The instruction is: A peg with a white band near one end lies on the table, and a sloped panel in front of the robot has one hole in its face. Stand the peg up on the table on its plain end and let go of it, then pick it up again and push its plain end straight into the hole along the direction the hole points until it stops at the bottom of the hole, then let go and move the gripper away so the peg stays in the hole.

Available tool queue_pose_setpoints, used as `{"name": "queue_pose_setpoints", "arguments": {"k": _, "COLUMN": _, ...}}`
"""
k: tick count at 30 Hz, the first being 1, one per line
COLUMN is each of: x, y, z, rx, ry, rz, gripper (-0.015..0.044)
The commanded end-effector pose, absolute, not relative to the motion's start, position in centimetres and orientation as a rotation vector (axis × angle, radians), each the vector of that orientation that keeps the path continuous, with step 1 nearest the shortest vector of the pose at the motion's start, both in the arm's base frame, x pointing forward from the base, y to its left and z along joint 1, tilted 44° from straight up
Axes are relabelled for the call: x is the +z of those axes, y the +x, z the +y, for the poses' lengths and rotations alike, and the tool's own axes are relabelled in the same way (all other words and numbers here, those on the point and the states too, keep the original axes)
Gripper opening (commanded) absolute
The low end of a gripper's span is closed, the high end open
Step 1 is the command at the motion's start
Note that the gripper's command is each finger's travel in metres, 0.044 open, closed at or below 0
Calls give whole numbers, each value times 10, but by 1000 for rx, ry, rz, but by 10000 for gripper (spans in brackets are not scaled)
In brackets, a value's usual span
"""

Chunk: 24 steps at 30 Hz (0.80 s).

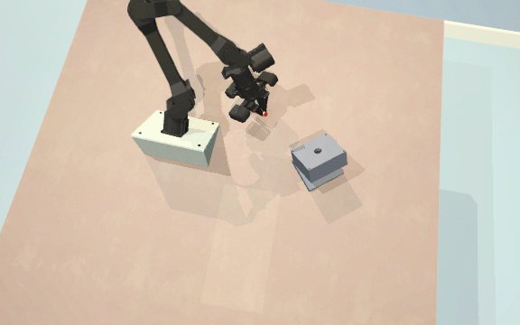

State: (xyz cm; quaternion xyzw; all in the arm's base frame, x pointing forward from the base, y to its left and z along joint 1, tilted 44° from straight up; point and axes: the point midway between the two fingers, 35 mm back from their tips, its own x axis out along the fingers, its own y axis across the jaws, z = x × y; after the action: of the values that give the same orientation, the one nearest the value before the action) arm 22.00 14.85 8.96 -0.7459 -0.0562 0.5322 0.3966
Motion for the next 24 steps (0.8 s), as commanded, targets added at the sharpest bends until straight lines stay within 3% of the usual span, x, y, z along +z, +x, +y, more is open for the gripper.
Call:
{"name": "queue_pose_setpoints", "arguments": {"k": 1, "x": 88, "y": 217, "z": 147, "rx": 1323, "ry": -1907, "rz": -118, "gripper": 50}}
{"name": "queue_pose_setpoints", "arguments": {"k": 24, "x": 97, "y": 204, "z": 146, "rx": 1125, "ry": -2024, "rz": -18, "gripper": 50}}
